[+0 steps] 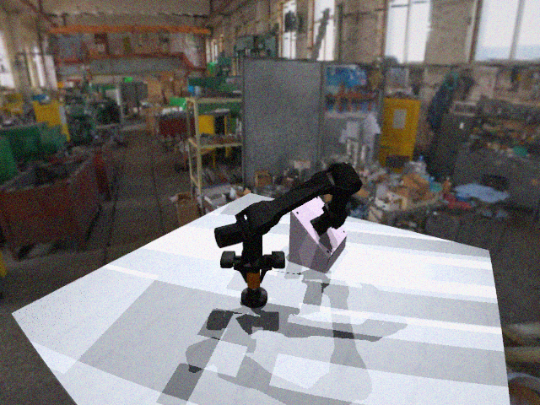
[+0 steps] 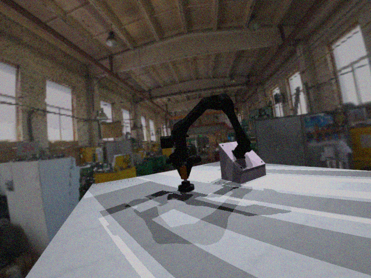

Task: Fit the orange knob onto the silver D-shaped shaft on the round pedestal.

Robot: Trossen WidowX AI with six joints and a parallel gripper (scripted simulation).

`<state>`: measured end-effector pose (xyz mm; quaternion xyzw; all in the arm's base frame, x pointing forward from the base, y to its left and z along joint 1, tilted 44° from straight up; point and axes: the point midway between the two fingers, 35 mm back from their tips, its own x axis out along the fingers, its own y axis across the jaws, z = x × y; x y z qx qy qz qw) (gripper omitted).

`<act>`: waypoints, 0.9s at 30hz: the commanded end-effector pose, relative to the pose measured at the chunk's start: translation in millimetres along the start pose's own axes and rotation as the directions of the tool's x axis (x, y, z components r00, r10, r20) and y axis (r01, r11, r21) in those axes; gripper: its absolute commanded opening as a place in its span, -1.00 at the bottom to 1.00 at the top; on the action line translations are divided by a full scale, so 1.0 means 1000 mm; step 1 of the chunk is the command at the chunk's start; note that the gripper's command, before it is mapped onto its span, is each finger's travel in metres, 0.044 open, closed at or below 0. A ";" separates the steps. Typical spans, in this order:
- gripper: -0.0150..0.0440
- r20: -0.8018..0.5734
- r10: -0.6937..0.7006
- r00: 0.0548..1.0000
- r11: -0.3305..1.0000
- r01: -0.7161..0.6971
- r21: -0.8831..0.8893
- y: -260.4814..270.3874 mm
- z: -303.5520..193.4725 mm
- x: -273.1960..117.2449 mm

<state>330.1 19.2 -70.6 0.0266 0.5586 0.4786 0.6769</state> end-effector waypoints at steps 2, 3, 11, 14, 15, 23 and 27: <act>-0.49 0.005 -0.004 1.000 1.000 0.004 0.000 -0.001 0.001 -0.001; -0.49 0.005 -0.004 1.000 1.000 0.004 0.000 -0.002 0.001 -0.003; -0.49 0.005 -0.004 1.000 0.996 0.005 -0.088 -0.001 -0.001 -0.005; -0.49 0.005 -0.004 1.000 0.980 0.005 -0.198 0.000 -0.003 -0.006; -0.49 0.005 -0.004 1.000 0.978 0.005 -0.207 0.000 -0.003 -0.006; -0.49 0.005 -0.004 1.000 0.978 0.005 -0.207 0.001 -0.007 -0.002; -0.49 0.005 -0.004 1.000 0.978 0.005 -0.207 0.001 -0.006 0.000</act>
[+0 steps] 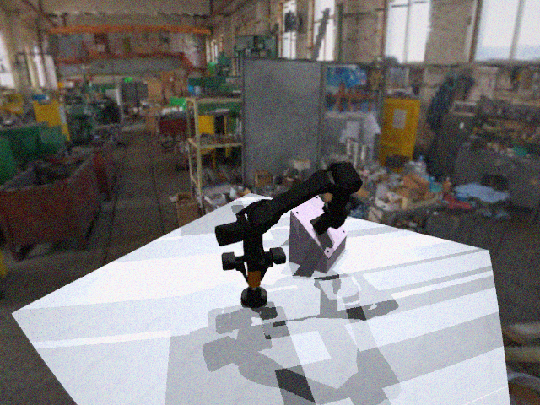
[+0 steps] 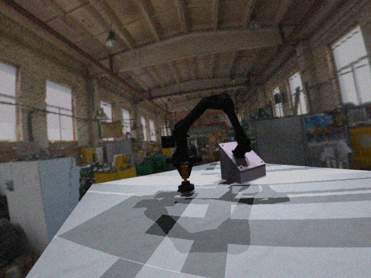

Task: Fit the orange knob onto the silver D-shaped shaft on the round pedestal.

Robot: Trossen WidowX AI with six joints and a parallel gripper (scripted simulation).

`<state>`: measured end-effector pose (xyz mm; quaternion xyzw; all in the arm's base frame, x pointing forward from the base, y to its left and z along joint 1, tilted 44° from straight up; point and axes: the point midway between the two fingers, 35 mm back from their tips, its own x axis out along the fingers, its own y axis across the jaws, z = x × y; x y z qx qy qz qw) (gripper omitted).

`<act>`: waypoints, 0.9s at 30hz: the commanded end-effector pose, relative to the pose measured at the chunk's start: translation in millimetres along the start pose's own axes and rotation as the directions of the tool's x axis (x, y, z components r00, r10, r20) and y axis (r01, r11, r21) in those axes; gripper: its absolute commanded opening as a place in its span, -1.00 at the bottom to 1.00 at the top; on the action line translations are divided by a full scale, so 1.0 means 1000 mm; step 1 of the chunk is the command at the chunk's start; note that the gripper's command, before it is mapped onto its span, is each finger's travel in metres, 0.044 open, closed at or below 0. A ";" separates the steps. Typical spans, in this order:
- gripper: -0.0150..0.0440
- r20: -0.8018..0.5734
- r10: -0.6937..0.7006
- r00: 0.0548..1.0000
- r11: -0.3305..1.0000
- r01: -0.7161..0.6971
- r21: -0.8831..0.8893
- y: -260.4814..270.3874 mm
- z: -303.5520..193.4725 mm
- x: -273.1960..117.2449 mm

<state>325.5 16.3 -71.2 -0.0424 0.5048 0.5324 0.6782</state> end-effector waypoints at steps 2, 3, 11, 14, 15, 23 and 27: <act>-0.49 -0.001 -0.002 1.000 1.000 0.002 -0.003 0.000 -0.001 0.001; -0.49 -0.001 -0.002 1.000 1.000 0.002 -0.003 0.000 -0.001 0.002; -0.49 -0.001 -0.002 1.000 1.000 0.002 -0.003 0.000 0.000 -0.002; -0.49 -0.001 -0.002 1.000 1.000 0.002 -0.003 0.000 0.001 -0.003; -0.49 -0.001 -0.002 1.000 1.000 0.002 -0.003 0.000 0.001 -0.004; -0.49 -0.001 -0.002 1.000 0.977 0.001 -0.211 0.000 0.004 -0.004; -0.49 -0.001 -0.002 1.000 0.977 0.002 -0.211 -0.002 0.005 -0.003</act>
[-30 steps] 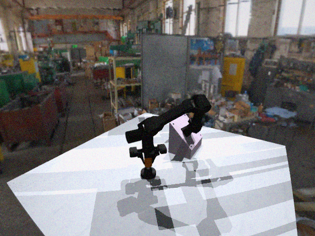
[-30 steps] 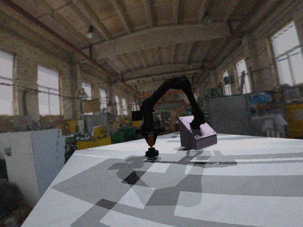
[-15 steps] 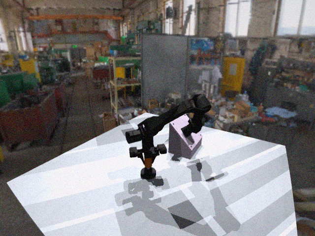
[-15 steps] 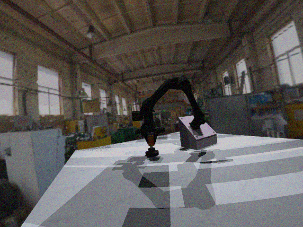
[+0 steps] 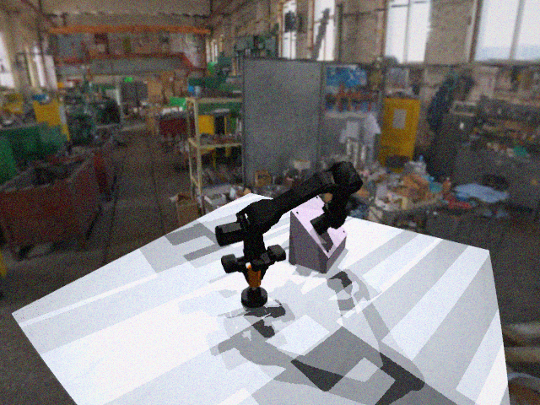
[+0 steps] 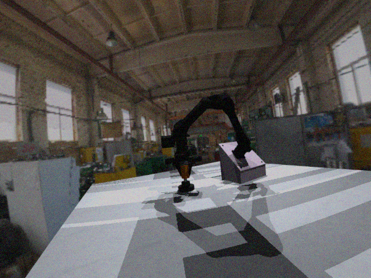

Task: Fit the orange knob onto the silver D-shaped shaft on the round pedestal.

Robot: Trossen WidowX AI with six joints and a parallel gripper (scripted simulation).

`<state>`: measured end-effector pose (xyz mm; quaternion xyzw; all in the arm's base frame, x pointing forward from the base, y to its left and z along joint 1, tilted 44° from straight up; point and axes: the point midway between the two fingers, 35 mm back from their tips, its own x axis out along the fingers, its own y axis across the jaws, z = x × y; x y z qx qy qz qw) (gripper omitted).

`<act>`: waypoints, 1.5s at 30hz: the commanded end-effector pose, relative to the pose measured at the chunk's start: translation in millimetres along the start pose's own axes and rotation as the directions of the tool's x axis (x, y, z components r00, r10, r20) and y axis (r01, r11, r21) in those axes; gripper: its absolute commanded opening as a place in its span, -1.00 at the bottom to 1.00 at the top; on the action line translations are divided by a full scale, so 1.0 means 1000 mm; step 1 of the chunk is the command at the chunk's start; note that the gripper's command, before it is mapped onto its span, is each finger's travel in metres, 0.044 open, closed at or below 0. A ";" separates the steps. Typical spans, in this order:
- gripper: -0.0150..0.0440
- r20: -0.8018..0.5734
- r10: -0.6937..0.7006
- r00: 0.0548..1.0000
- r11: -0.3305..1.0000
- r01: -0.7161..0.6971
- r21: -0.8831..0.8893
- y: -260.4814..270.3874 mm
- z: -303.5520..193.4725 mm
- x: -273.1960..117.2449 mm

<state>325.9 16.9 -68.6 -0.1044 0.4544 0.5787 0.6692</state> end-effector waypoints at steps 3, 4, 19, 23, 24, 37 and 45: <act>-0.49 0.001 -0.007 1.000 1.000 0.007 -0.028 -0.006 0.004 -0.002; -0.49 0.001 -0.007 1.000 1.000 0.008 -0.028 -0.007 0.004 -0.002; -0.49 0.001 -0.008 1.000 1.000 0.008 -0.028 -0.007 0.003 -0.002; -0.49 0.001 -0.007 1.000 1.000 0.008 -0.028 -0.006 0.002 -0.001; -0.49 0.001 -0.007 1.000 1.000 0.007 -0.028 -0.006 0.002 -0.001; -0.49 0.001 -0.007 1.000 1.000 0.007 -0.027 0.000 -0.001 -0.001; -0.49 0.001 -0.007 1.000 1.000 0.007 -0.027 -0.002 0.000 0.002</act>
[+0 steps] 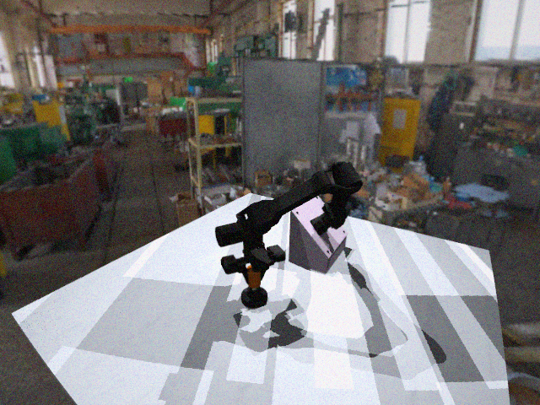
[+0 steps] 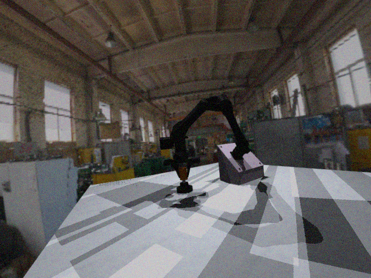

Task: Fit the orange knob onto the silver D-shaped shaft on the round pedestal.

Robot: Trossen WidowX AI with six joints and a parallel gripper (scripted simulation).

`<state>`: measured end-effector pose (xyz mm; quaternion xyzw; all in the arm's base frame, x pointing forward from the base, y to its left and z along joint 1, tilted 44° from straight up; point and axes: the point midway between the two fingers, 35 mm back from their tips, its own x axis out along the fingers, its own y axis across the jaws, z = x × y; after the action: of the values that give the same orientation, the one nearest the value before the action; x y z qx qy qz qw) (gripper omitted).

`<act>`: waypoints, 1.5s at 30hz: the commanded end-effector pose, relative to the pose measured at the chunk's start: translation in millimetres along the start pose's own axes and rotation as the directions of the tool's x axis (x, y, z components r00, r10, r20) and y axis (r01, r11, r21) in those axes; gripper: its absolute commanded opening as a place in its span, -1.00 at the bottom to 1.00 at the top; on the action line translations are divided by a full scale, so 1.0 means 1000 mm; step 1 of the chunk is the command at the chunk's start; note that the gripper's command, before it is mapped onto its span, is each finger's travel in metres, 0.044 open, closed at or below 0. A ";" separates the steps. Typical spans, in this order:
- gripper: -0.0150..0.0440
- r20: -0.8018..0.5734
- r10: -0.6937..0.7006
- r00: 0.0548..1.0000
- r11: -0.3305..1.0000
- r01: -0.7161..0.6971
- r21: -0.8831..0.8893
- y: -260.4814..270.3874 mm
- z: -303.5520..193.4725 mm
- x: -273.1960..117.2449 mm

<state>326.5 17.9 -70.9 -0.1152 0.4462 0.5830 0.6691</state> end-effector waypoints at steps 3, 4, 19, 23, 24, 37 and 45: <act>-0.49 0.002 -0.002 1.000 1.000 0.002 0.000 -0.001 0.001 0.001; -0.49 0.002 -0.002 1.000 1.000 0.002 0.000 -0.001 0.001 0.001; -0.49 0.002 -0.002 1.000 0.978 0.002 -0.208 -0.004 0.003 -0.006; -0.49 0.002 -0.002 1.000 0.978 0.002 -0.208 -0.007 0.003 -0.005; -0.49 0.002 -0.002 1.000 0.978 0.002 -0.208 -0.007 0.003 -0.005; -0.49 0.002 -0.002 1.000 0.978 0.002 -0.208 -0.007 0.003 -0.002; -0.49 0.002 -0.002 1.000 0.956 0.002 -0.292 -0.006 0.003 -0.005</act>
<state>331.7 17.5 -69.8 -0.1942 0.3735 0.6345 0.6483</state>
